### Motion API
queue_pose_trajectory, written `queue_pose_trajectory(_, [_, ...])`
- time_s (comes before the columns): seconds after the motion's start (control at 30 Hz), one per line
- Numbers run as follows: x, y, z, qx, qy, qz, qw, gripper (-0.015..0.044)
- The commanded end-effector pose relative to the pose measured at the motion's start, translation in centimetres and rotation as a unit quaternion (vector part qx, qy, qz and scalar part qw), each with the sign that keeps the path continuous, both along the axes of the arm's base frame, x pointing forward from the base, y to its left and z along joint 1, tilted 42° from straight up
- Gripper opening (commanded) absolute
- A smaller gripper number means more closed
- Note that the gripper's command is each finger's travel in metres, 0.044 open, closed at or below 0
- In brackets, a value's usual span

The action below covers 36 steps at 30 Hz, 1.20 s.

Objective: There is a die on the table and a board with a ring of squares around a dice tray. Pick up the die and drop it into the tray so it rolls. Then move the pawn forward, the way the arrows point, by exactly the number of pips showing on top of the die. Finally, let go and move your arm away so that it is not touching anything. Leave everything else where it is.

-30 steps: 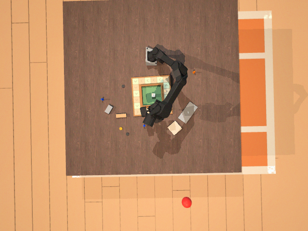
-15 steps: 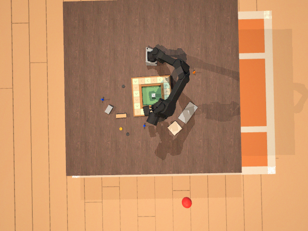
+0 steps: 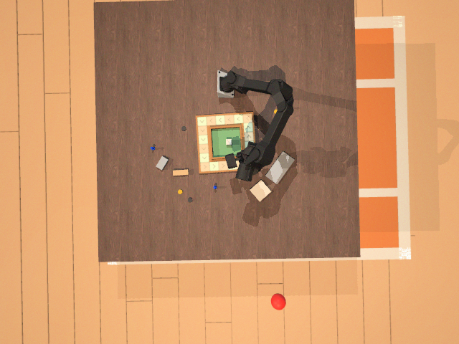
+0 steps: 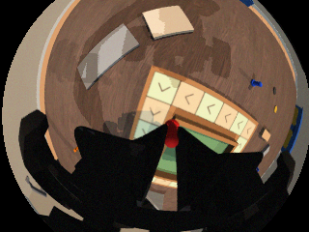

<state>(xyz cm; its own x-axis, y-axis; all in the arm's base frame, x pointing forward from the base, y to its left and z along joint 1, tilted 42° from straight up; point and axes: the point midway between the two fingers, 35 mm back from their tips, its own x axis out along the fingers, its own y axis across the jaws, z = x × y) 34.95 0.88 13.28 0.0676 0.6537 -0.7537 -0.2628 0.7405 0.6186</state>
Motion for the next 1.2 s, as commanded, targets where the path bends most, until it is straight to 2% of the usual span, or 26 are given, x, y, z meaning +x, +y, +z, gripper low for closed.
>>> queue_pose_trajectory(0.0, [-1.0, 2.0, -0.1, 0.003, -0.002, 0.006, 1.0, 0.0])
queue_pose_trajectory(0.3, [-1.8, 3.5, -0.4, 0.004, -0.006, 0.011, 1.0, 0.0])
queue_pose_trajectory(0.6, [-1.6, 5.6, -2.8, 0.004, -0.006, 0.011, 1.0, 0.0])
queue_pose_trajectory(1.17, [-1.5, 6.6, -3.9, 0.005, -0.006, 0.011, 1.0, 0.0])
